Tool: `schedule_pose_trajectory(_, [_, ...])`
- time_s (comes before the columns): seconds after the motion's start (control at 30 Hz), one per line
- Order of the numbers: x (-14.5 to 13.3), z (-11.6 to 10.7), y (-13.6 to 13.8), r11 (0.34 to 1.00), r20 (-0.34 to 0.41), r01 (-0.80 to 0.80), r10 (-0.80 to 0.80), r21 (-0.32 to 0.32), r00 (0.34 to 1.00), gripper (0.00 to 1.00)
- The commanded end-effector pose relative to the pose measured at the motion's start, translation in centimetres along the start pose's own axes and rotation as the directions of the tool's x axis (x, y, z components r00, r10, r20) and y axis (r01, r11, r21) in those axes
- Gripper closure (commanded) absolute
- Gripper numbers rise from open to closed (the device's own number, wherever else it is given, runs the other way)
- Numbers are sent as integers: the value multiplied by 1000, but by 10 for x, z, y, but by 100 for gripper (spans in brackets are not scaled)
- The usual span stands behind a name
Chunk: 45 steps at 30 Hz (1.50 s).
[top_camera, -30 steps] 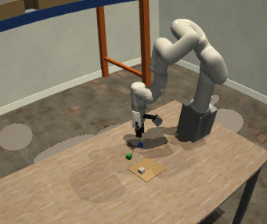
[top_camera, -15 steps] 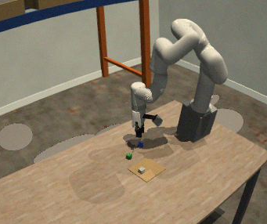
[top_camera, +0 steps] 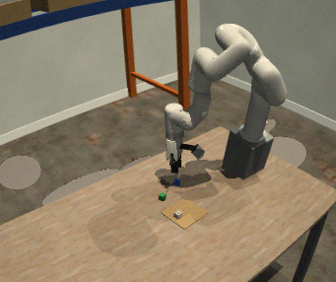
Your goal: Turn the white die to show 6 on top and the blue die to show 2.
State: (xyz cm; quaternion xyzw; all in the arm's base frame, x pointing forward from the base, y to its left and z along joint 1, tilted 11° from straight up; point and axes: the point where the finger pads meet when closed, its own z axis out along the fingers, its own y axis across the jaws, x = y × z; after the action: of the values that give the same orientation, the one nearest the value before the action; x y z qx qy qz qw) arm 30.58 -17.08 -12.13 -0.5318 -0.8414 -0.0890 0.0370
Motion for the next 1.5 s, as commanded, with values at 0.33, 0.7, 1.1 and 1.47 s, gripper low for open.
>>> schedule_pose_trajectory(0.33, [-1,4,1,1000,3,1,0,-3,1000,58])
schedule_pose_trajectory(0.7, [-1,19,0,1000,3,1,0,-3,1000,58])
schedule_pose_trajectory(1.1, [0,36,0,1000,3,1,0,-3,1000,58])
schedule_pose_trajectory(1.47, [0,48,0,1000,3,1,0,-3,1000,58])
